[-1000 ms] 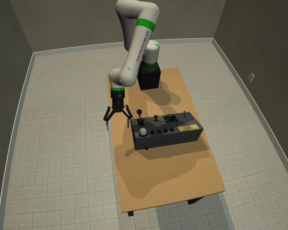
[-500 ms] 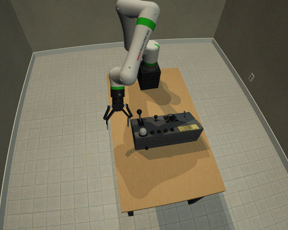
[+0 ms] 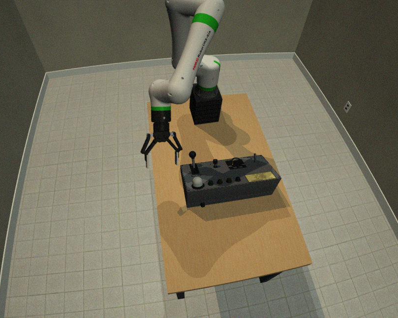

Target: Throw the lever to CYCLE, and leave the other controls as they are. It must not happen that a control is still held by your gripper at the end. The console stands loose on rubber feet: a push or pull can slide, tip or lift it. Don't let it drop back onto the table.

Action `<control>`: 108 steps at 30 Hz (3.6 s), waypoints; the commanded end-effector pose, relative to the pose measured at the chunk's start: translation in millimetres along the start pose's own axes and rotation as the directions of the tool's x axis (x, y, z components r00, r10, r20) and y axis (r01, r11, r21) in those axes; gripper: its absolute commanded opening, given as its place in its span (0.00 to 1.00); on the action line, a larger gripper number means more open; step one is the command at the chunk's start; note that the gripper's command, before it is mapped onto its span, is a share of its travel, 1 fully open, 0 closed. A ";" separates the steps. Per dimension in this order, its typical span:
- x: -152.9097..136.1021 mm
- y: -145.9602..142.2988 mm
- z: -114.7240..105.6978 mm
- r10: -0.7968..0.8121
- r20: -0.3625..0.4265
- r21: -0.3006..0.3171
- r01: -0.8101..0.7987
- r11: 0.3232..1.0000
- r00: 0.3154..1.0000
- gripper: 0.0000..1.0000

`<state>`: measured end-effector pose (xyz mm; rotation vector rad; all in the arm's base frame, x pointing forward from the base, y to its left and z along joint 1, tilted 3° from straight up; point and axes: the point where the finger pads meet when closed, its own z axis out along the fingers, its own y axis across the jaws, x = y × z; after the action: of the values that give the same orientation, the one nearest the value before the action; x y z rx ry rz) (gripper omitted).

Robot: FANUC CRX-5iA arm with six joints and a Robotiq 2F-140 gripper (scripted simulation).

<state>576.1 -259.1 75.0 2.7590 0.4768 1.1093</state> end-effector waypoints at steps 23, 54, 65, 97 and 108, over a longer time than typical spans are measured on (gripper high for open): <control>22.5 16.5 -118.0 0.000 0.001 0.000 0.000 1.000 1.000 1.00; 191.5 40.3 -70.8 -0.179 0.007 0.097 0.177 0.979 0.984 1.00; 283.9 33.0 -41.6 -0.271 0.016 0.129 0.267 0.955 0.962 1.00; 501.4 -85.9 23.3 -0.450 0.062 0.113 0.442 0.890 0.891 1.00; 533.1 -139.9 27.6 -0.464 0.073 0.084 0.458 0.885 0.883 1.00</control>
<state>920.7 30.4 367.9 2.5294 1.1061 0.8680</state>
